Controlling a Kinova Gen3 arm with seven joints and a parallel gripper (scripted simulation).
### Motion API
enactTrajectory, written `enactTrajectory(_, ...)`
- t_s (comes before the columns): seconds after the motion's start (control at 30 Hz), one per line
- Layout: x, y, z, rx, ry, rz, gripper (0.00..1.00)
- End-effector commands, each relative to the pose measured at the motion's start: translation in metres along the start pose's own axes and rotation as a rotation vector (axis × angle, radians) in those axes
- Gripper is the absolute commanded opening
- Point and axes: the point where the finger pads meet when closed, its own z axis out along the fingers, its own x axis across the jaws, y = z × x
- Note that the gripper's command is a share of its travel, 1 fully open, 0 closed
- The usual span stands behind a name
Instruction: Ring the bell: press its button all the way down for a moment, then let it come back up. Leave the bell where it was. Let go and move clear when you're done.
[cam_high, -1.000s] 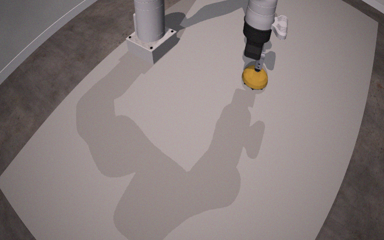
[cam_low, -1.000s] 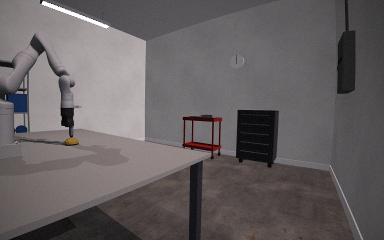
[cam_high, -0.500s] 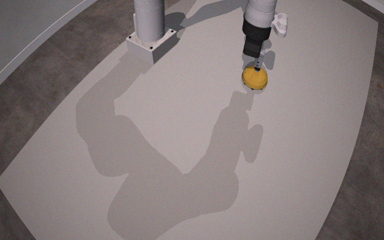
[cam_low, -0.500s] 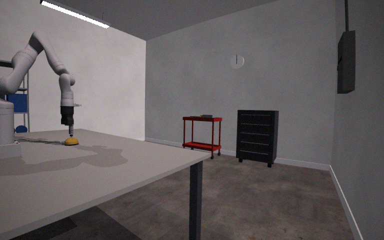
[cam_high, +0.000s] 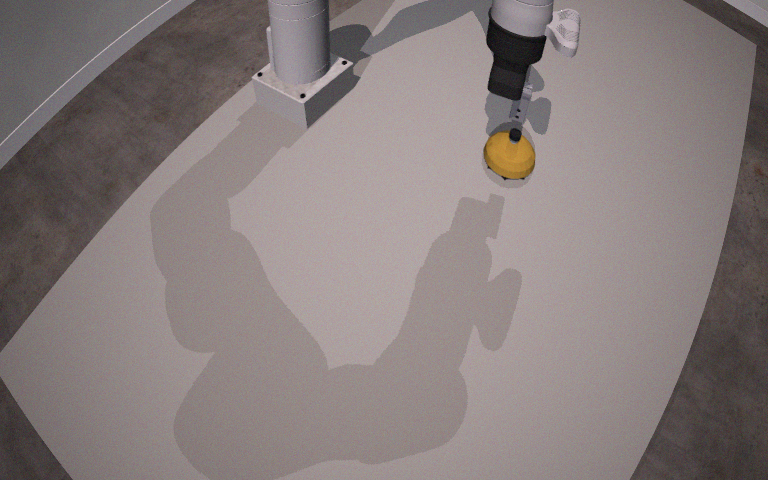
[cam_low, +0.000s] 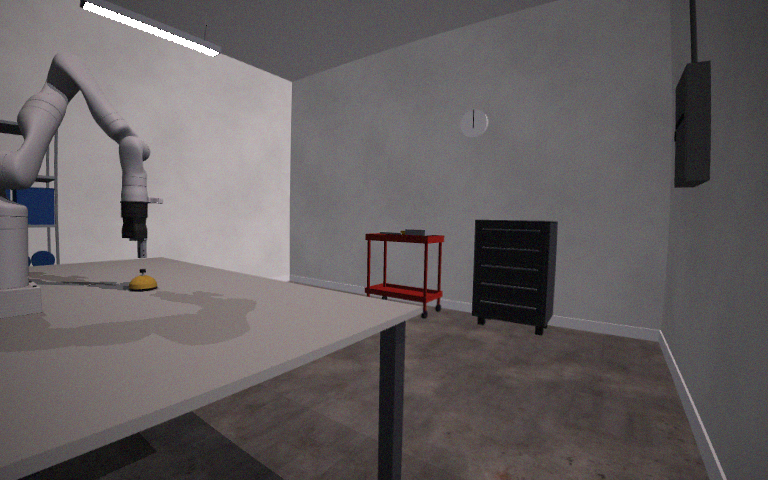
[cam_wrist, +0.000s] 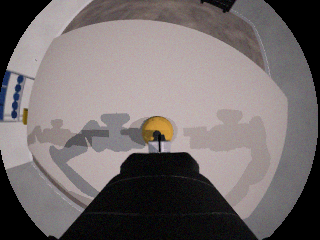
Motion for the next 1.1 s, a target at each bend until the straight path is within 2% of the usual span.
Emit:
enactTrajectory(0.0, -0.006, -0.005, -0.010, 0.014, -0.006, -0.013, 0.17)
enactTrajectory(0.2, -0.006, -0.005, -0.021, 0.014, -0.006, -0.013, 0.17)
enactTrajectory(0.4, -0.006, -0.005, -0.025, 0.014, -0.006, -0.013, 0.17)
enactTrajectory(1.07, -0.006, -0.005, -0.026, 0.014, -0.006, -0.013, 0.17)
